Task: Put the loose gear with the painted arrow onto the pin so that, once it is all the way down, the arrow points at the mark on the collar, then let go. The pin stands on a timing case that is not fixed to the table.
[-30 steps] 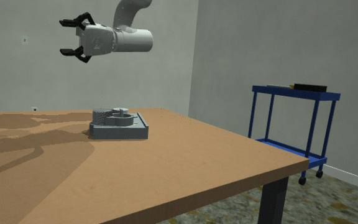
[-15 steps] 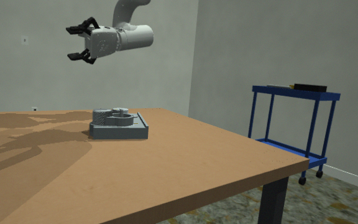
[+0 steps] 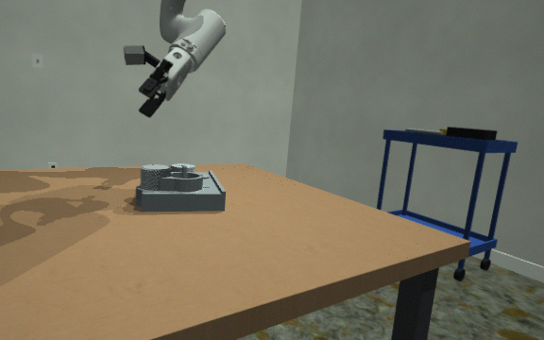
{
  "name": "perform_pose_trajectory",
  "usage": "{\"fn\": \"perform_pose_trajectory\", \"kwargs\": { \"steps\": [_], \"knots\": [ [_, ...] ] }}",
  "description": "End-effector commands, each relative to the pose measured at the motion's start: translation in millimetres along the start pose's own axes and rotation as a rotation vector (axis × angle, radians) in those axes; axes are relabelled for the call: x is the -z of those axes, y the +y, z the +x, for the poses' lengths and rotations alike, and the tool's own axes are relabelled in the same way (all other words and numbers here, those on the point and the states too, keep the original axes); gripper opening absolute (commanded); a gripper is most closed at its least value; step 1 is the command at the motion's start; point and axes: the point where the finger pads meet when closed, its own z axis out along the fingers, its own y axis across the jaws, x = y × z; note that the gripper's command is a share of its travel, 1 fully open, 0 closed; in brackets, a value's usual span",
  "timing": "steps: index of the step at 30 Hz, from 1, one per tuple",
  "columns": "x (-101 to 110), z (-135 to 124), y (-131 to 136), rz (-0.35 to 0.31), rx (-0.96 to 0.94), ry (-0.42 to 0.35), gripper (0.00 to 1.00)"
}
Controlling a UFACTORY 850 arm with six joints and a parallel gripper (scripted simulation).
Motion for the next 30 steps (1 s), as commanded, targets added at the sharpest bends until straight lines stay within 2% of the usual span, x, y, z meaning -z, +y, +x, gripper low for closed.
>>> {"fn": "perform_pose_trajectory", "kwargs": {
  "steps": [1,2,3,5,6,9,10,12,13,15,16,18,19,21,22,26,28,30],
  "knots": [
    [-2.8,-29.4,19.2,-0.126,0.096,-0.172,1.0],
    [-2.8,-29.4,19.2,-0.126,0.096,-0.172,1.0],
    [-1.7,-41.9,28.7,-0.176,0.143,-0.244,1.0],
    [-1.7,-41.9,28.7,-0.176,0.143,-0.244,1.0],
    [-0.4,-53.7,38.2,-0.226,0.19,-0.314,1.0],
    [-0.4,-53.7,38.2,-0.226,0.19,-0.314,1.0],
    [0.2,-64.3,45.2,-0.264,0.225,-0.371,1.0],
    [0.2,-64.3,45.2,-0.264,0.225,-0.371,1.0],
    [1.3,-72.5,52.3,-0.302,0.262,-0.422,1.0],
    [1.3,-72.5,52.3,-0.302,0.262,-0.422,1.0],
    [2.0,-80.1,56.7,-0.326,0.283,-0.461,1.0],
    [2.0,-80.1,56.7,-0.326,0.283,-0.461,1.0],
    [2.7,-86.0,61.3,-0.35,0.306,-0.495,1.0],
    [2.7,-86.0,61.3,-0.35,0.306,-0.495,1.0],
    [3.3,-90.2,65.7,-0.374,0.329,-0.523,1.0],
    [3.3,-90.2,65.7,-0.374,0.329,-0.523,1.0],
    [4.1,-98.5,69.9,-0.396,0.349,-0.565,1.0],
    [4.1,-98.5,69.9,-0.396,0.349,-0.565,1.0]
  ]
}}
